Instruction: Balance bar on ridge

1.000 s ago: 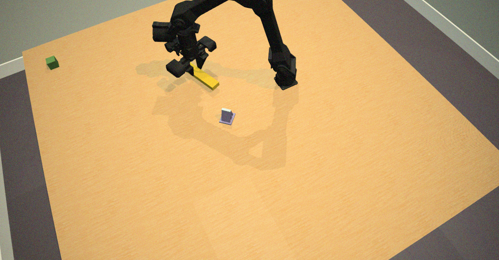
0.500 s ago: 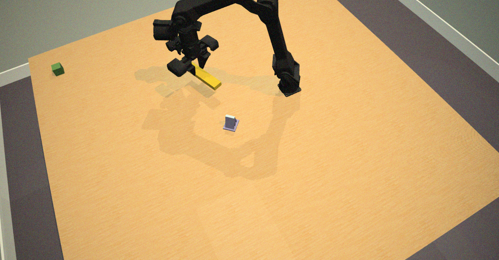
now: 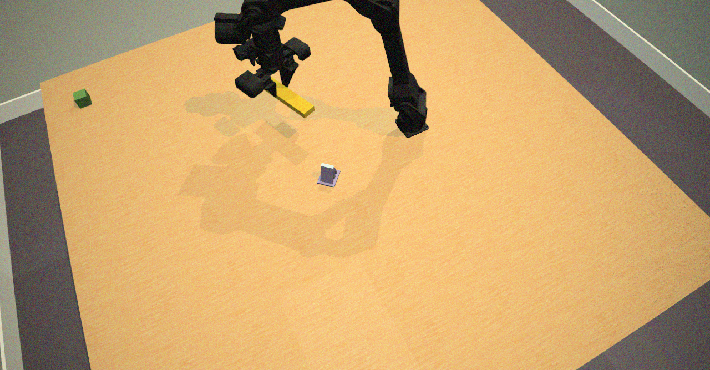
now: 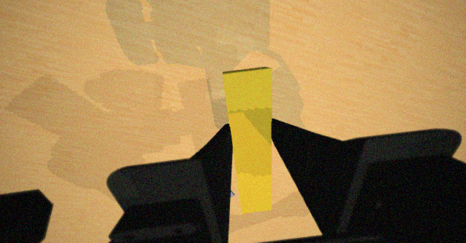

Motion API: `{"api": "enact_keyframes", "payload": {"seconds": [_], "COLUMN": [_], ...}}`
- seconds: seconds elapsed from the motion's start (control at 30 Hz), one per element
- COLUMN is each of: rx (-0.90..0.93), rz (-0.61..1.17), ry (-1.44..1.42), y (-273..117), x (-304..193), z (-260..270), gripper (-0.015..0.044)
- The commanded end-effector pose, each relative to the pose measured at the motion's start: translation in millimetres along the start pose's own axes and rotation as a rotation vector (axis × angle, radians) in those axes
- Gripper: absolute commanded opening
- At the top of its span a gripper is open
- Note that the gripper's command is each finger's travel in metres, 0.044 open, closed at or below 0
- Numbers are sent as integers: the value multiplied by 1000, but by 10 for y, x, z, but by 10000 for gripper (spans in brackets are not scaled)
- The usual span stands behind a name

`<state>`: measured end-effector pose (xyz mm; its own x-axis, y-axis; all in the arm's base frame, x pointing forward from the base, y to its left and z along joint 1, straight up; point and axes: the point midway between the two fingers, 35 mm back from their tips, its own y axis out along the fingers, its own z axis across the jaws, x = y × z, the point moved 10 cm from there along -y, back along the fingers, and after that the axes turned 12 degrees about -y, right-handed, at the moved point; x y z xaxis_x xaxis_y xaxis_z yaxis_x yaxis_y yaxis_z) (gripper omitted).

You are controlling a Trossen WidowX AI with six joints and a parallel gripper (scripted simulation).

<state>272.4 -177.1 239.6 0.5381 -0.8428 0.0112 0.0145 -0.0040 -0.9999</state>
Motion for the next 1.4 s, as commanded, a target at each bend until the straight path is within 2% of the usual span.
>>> {"api": "enact_keyframes", "payload": {"seconds": [0.0, 0.77, 1.37], "rx": [3, 11, 13], "rz": [-18, -9, 0], "ry": [-1, 474, 864], "y": [-90, -104, -103], "x": [-24, -689, -1341], "z": [-7, 549, 774], "gripper": [0, 0, 0]}}
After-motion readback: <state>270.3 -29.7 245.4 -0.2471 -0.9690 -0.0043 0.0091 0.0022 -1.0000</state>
